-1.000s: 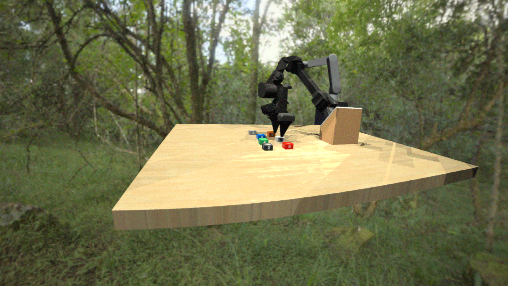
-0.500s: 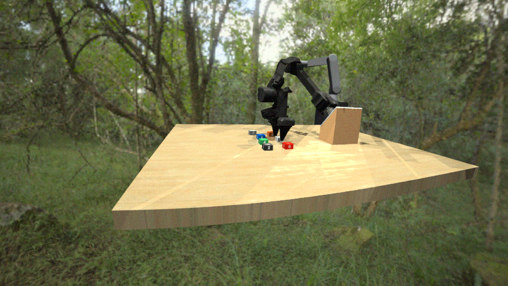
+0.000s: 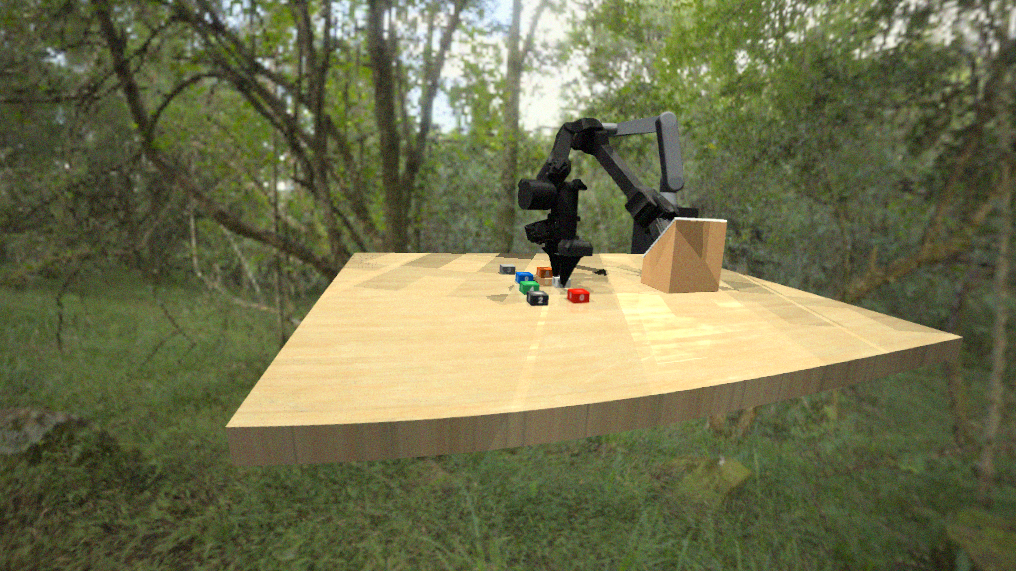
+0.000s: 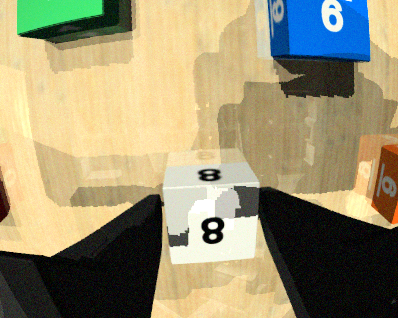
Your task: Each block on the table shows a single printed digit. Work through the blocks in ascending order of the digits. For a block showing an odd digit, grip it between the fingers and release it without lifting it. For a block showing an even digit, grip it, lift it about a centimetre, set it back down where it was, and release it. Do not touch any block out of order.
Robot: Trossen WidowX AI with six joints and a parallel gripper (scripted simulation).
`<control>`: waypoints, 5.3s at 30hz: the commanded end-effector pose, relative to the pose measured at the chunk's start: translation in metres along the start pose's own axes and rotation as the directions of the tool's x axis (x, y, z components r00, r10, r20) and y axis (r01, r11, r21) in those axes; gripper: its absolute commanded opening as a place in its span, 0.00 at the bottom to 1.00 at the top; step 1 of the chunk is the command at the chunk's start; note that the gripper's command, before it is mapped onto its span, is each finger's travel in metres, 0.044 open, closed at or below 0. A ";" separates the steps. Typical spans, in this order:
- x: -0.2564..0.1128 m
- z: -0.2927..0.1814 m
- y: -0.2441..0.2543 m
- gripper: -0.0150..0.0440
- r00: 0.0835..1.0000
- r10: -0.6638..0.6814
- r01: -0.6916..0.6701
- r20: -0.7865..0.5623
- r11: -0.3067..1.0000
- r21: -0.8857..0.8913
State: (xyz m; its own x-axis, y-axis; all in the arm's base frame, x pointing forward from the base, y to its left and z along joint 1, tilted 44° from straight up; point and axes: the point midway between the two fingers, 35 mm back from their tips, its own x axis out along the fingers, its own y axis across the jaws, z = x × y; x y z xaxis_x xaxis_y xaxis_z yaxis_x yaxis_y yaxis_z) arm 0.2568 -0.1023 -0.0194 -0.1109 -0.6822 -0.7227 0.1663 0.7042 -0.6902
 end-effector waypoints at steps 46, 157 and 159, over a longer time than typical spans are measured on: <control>-0.011 0.000 0.000 0.46 1.000 -0.002 0.002 0.002 1.000 -0.006; -0.027 0.074 -0.042 0.93 1.000 -0.003 0.003 0.005 1.000 -0.004; -0.023 0.074 -0.042 0.93 1.000 -0.003 0.003 0.005 1.000 -0.004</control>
State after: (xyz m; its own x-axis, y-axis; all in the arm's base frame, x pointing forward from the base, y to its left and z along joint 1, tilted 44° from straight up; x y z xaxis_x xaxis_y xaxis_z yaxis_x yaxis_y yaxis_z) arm 0.3272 -0.1270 0.0340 -0.1021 -0.6832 -0.7231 0.1744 0.7033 -0.6891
